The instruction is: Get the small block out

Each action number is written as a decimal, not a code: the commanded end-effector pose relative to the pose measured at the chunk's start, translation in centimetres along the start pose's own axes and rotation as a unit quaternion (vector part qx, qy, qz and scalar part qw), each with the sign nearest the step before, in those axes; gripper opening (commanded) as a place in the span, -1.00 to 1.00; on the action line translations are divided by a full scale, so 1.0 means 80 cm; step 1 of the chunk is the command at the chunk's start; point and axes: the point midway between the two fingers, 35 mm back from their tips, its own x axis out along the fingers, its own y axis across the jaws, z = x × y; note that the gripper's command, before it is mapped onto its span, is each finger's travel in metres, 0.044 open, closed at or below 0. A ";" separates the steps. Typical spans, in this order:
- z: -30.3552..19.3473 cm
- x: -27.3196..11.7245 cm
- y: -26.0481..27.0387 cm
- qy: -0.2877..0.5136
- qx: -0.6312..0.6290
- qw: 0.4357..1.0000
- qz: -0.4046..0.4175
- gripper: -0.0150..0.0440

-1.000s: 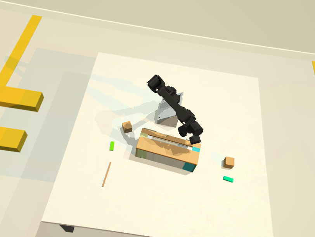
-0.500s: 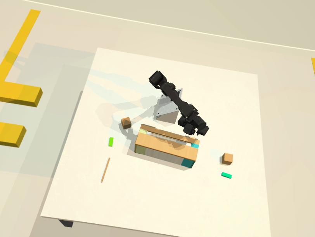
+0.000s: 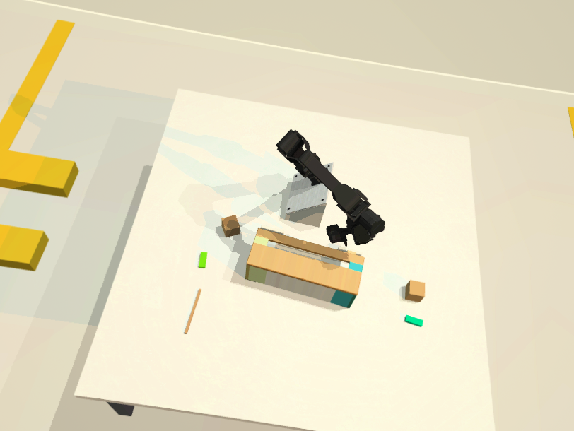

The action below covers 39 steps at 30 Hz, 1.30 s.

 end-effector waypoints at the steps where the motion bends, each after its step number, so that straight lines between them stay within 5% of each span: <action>1: -0.003 -0.003 0.015 0.007 -0.457 0.887 -0.069 0.47; 14: -0.005 -0.006 0.023 0.047 -0.742 0.660 -0.107 0.47; 31: -0.006 -0.011 0.033 0.126 -0.955 0.243 -0.117 0.47; 39: -0.006 -0.011 0.033 0.129 -0.960 0.222 -0.115 0.47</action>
